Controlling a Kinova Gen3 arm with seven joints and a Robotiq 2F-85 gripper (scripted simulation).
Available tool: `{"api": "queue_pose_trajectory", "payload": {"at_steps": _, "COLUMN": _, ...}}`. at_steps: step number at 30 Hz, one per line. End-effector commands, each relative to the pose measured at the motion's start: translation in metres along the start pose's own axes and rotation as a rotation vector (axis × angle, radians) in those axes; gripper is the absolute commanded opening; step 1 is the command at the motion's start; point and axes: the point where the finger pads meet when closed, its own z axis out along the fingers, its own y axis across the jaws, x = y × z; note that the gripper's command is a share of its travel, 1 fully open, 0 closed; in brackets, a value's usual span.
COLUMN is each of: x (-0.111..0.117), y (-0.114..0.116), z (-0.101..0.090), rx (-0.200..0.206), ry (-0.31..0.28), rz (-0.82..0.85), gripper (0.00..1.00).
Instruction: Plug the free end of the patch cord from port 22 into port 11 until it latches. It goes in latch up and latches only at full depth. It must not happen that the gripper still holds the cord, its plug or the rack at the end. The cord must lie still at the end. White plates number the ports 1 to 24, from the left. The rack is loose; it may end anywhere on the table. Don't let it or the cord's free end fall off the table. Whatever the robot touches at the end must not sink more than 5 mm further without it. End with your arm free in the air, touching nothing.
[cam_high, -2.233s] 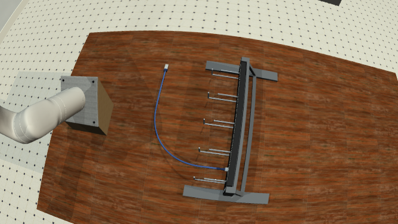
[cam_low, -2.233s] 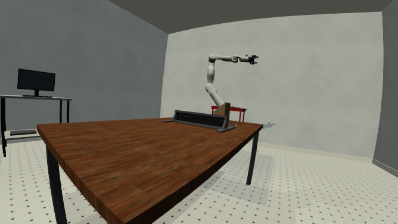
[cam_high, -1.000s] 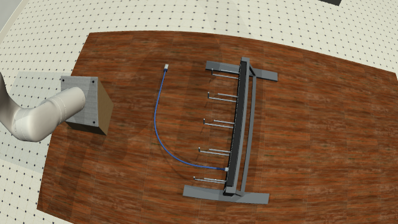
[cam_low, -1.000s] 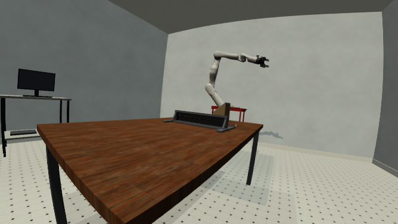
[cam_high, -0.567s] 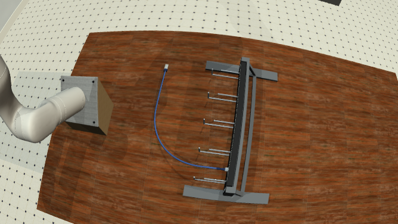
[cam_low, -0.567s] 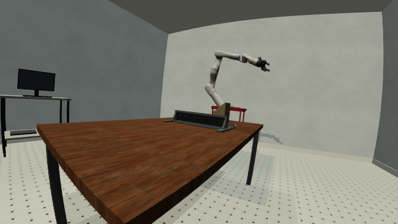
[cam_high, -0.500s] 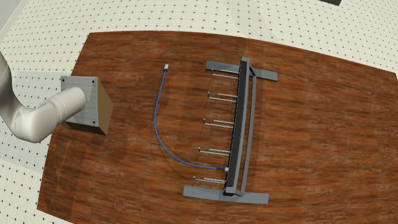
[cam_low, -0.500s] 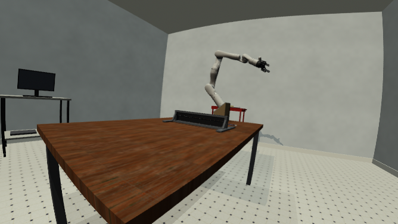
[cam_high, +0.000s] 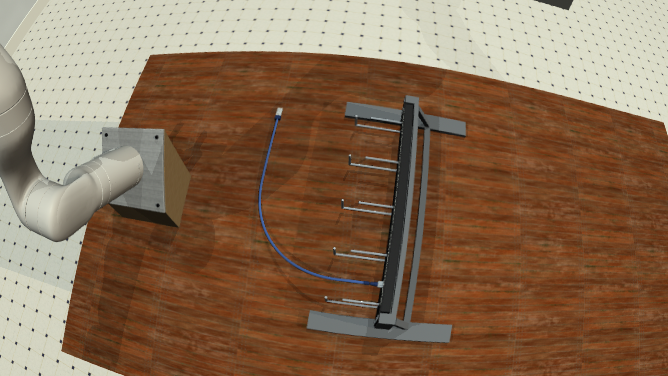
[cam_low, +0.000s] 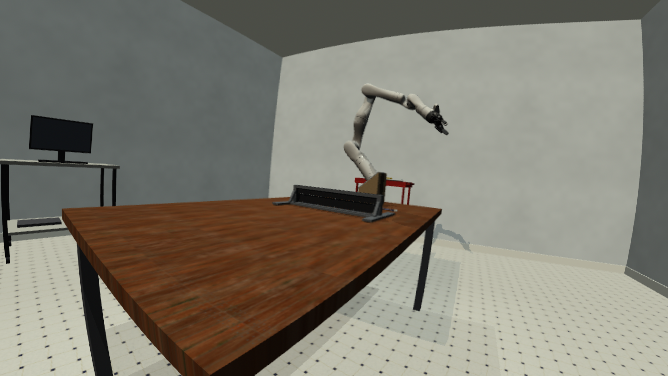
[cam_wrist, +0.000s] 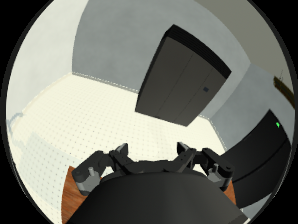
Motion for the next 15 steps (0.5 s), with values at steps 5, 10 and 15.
{"api": "queue_pose_trajectory", "payload": {"at_steps": 5, "x": -0.074, "y": 0.023, "z": 0.041, "rx": 0.02, "ry": -0.136, "rz": 0.046, "gripper": 1.0}}
{"api": "queue_pose_trajectory", "payload": {"at_steps": 10, "x": -0.106, "y": 0.029, "z": 0.054, "rx": 0.032, "ry": -0.194, "rz": 0.059, "gripper": 1.0}}
{"api": "queue_pose_trajectory", "payload": {"at_steps": 15, "x": -0.133, "y": 0.032, "z": 0.063, "rx": 0.044, "ry": -0.243, "rz": 0.071, "gripper": 1.0}}
